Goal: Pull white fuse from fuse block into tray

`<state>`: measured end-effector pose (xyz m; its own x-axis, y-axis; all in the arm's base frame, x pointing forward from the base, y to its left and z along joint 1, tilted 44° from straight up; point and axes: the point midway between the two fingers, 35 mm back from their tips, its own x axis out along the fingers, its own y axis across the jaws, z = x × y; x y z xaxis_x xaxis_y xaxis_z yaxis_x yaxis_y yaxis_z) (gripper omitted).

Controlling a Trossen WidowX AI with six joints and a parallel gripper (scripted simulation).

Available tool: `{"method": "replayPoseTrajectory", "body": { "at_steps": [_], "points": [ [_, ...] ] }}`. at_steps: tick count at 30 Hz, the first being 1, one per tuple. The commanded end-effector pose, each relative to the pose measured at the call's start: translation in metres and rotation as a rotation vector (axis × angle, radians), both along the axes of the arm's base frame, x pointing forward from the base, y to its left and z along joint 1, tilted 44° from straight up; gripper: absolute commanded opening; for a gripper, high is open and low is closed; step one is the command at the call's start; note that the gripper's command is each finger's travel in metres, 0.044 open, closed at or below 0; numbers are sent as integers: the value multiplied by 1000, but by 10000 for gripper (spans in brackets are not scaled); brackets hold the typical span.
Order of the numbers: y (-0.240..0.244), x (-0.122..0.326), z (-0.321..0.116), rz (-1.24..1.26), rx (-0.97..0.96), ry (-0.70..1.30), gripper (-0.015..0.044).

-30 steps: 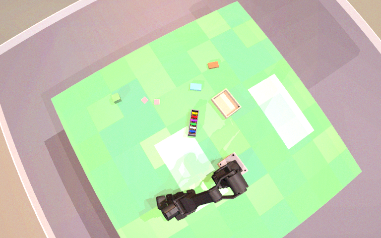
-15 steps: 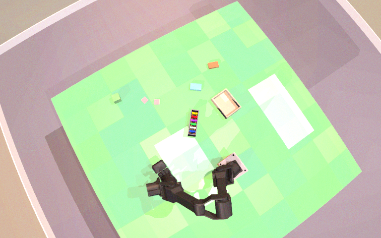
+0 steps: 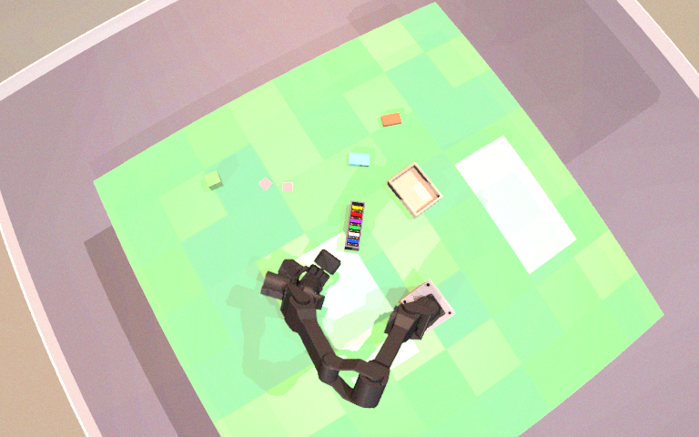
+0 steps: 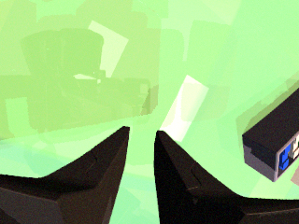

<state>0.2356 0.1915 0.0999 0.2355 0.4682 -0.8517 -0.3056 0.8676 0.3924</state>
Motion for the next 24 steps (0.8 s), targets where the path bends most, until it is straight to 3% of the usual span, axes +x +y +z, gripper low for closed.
{"method": "replayPoseTrajectory", "body": {
  "at_steps": [1, 8, 18, 24],
  "points": [
    [-47, 35, -18, -568, 124, 395, 71],
    [-95, 46, -41, -1080, 204, 741, 71],
    [-155, 49, -74, -2007, 368, 1580, 71],
    [-158, 49, -75, -2045, 373, 1622, 71]
  ]
}}
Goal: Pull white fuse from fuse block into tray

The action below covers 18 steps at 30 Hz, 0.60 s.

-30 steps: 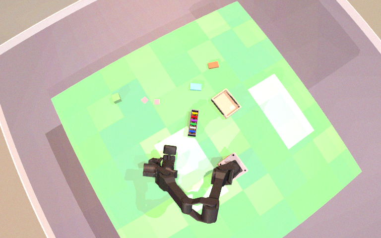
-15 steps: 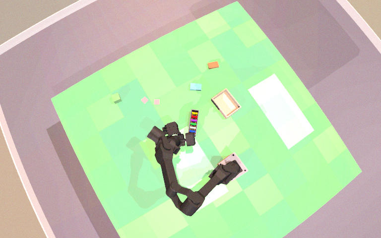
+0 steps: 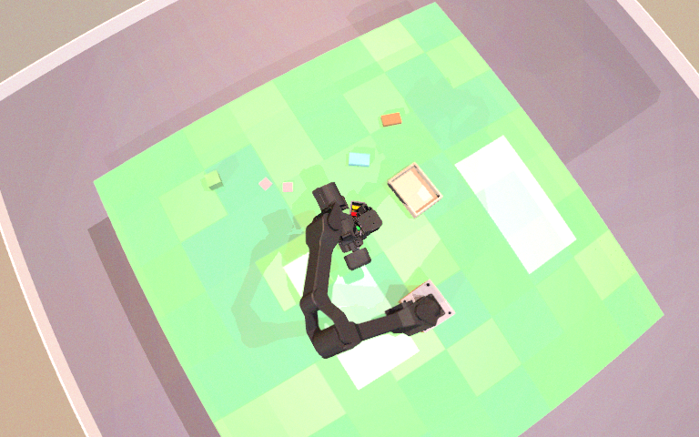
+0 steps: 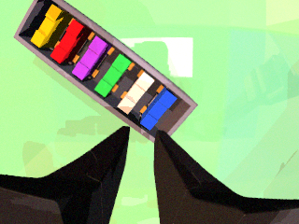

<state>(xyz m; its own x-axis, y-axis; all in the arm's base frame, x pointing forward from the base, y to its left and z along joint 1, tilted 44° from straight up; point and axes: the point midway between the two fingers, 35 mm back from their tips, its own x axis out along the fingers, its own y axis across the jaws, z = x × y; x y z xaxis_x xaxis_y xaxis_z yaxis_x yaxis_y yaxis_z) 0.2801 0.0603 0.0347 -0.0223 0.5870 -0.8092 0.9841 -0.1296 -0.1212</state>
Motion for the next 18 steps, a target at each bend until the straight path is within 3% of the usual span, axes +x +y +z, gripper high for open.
{"method": "replayPoseTrajectory", "body": {
  "at_steps": [1, 18],
  "points": [
    [-26, 5, -9, -407, 122, 342, 71],
    [-24, 5, -11, -407, 122, 342, 71]
  ]
}}
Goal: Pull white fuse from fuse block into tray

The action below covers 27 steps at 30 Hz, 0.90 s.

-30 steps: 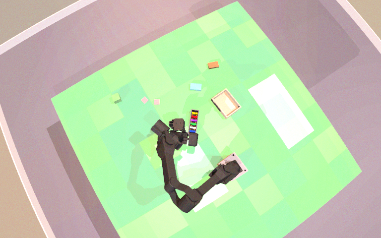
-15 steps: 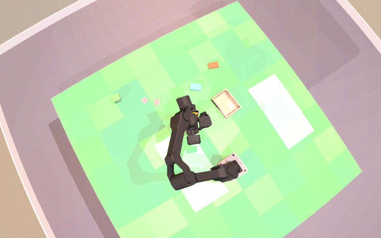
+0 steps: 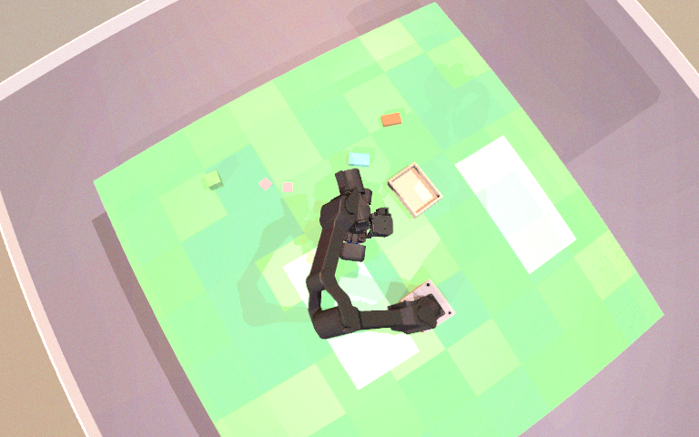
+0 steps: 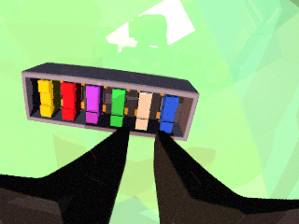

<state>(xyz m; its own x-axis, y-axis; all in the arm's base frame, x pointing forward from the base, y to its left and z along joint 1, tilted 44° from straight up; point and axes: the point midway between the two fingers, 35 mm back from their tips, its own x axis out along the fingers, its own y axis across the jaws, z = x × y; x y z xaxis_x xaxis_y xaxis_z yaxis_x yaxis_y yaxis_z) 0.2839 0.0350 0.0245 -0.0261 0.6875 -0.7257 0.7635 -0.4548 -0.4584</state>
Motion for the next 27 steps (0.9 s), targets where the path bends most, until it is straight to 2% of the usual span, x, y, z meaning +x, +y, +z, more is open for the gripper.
{"method": "replayPoseTrajectory", "body": {
  "at_steps": [1, 27],
  "points": [
    [2, 1, -1, -7, 7, 3, 71],
    [20, 0, -19, -7, 8, 3, 71]
  ]
}}
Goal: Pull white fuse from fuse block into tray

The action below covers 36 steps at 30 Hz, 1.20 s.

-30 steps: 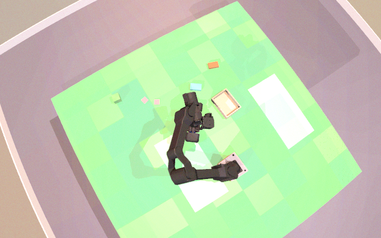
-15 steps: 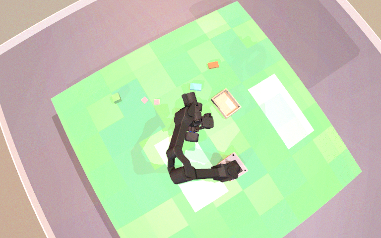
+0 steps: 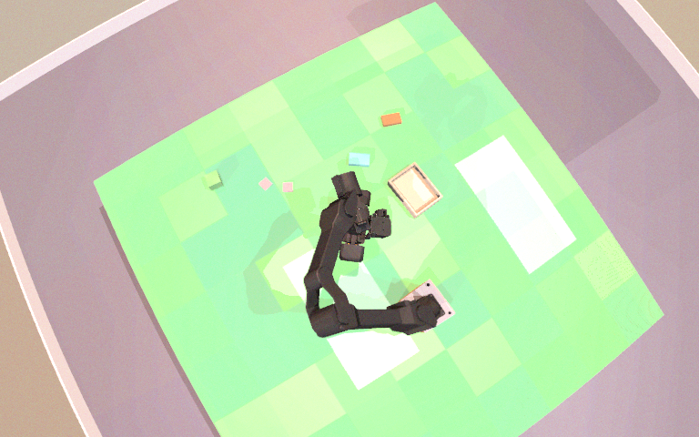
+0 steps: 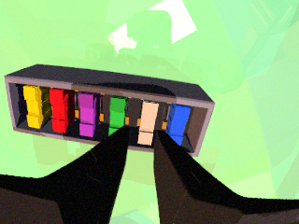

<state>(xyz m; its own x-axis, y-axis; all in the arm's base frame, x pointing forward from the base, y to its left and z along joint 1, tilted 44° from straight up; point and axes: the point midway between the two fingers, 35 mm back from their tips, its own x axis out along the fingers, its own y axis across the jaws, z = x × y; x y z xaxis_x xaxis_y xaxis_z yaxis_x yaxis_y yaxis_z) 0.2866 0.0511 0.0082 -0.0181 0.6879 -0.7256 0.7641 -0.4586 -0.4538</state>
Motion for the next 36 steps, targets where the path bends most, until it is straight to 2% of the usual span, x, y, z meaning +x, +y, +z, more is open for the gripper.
{"method": "replayPoseTrajectory", "body": {
  "at_steps": [1, 36],
  "points": [
    [5, -3, -4, -2, 8, 9, 71],
    [13, -3, -12, -2, 9, 9, 71]
  ]
}}
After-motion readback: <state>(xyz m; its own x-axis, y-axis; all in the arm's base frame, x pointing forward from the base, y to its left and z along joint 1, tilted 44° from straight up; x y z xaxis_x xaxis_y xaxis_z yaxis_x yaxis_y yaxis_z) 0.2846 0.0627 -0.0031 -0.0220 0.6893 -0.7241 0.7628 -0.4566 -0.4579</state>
